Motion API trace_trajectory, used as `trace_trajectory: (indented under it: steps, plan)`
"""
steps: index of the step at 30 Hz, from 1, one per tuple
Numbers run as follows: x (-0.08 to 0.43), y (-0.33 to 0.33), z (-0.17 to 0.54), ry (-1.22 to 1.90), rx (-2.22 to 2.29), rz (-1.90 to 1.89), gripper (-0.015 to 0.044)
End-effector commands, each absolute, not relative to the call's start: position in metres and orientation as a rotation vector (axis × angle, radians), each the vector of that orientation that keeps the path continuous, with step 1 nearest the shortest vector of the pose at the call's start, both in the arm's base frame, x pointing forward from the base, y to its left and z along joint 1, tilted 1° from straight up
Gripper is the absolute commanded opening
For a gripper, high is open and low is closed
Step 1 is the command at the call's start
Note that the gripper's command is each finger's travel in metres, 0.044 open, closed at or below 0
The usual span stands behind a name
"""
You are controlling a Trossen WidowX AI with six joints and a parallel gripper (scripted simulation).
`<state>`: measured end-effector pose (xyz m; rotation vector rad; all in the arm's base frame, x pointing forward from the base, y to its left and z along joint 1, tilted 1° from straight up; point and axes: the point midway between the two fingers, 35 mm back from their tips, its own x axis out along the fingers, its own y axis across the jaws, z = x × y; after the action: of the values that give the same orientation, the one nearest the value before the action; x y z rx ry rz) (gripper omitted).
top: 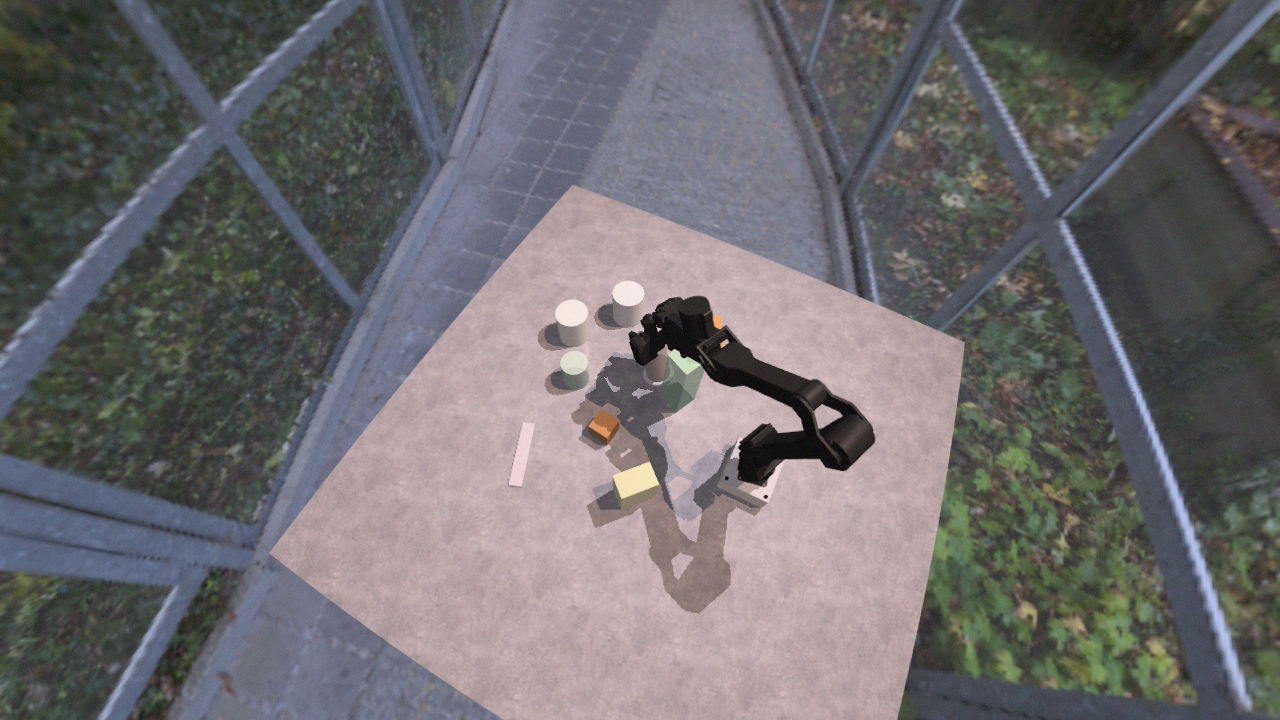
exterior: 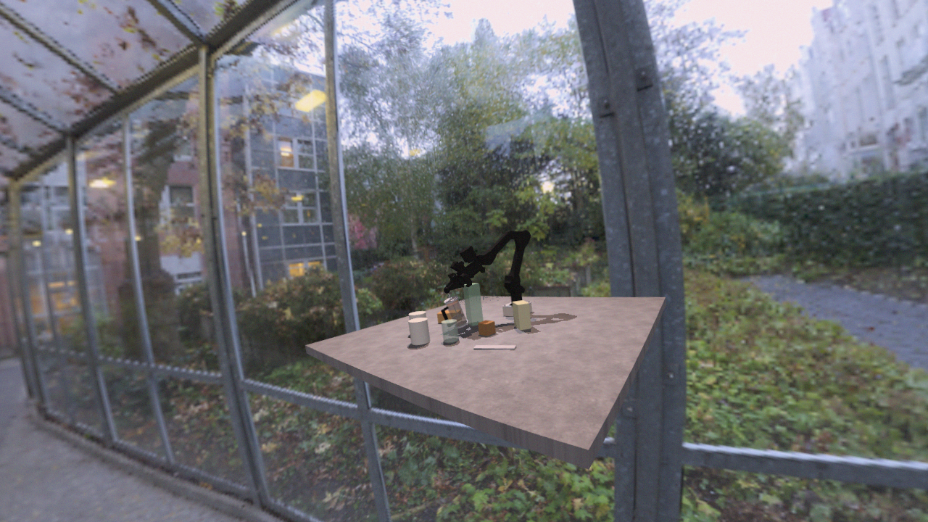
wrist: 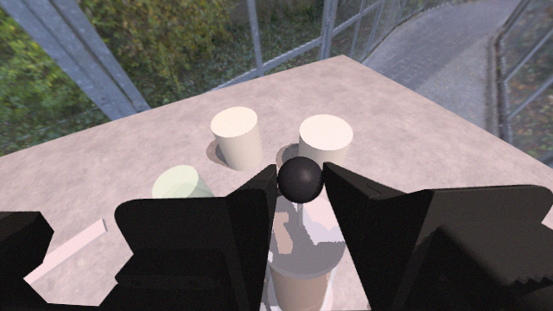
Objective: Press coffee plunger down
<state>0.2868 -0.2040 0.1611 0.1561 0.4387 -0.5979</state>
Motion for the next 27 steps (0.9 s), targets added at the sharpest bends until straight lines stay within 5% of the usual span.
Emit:
trace_trajectory:
  steps: [1,27]
  plan:
    - [0.2841,-0.2020,0.1426,0.473,0.170,-0.598,0.0116]
    - [0.2882,-0.2041,0.1392,0.471,0.170,-0.598,0.0116]
